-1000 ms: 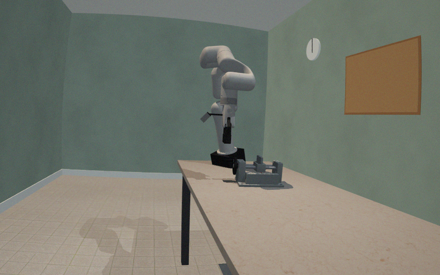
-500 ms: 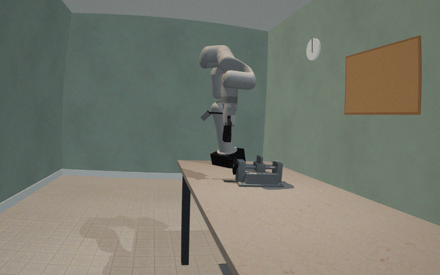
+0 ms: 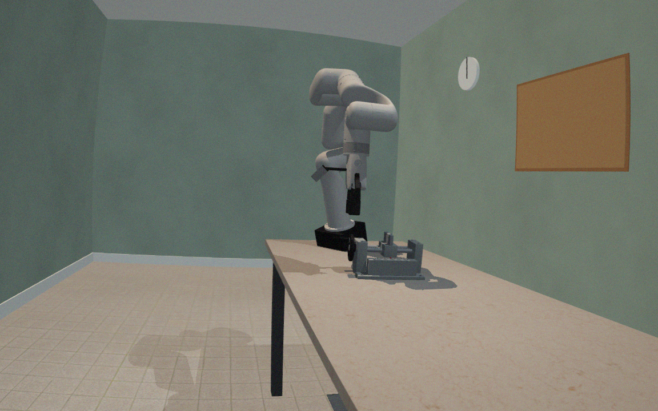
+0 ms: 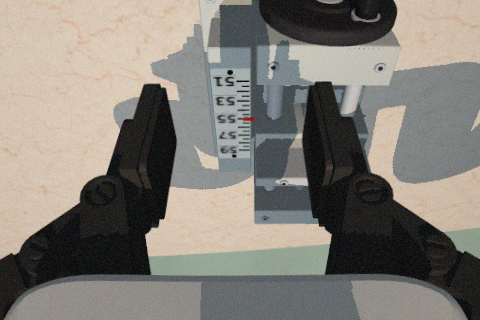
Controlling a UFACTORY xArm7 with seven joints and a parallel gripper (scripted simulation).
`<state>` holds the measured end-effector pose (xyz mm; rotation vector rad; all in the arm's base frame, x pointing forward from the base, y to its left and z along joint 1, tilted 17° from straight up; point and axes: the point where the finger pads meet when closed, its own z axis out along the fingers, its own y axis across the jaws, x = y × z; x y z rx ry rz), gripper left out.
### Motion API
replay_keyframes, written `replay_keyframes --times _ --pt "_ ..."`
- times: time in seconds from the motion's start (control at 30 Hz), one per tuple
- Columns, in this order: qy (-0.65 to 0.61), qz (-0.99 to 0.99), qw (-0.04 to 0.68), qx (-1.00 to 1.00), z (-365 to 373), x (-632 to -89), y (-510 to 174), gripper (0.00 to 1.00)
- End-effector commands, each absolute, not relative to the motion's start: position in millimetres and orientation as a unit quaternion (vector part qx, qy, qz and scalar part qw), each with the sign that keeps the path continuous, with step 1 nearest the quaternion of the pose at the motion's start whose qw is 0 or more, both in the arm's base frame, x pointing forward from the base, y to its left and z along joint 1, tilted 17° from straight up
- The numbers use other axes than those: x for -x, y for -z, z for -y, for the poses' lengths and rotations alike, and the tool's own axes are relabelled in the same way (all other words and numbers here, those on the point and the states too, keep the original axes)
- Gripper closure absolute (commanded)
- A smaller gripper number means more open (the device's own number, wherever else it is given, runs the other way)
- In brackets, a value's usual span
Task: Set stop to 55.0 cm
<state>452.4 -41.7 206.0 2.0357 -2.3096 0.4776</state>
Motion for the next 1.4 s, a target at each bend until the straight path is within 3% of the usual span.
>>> replay_keyframes --times 0.0,0.27,1.37 --pt "-0.148 0.743 0.016 -0.653 39.7 -463.4 -209.0 0.43" --pt "-0.148 0.743 0.016 -0.653 46.2 -468.0 -183.2 0.43" --pt "-0.148 0.743 0.016 -0.653 46.3 -468.1 -182.9 0.43"
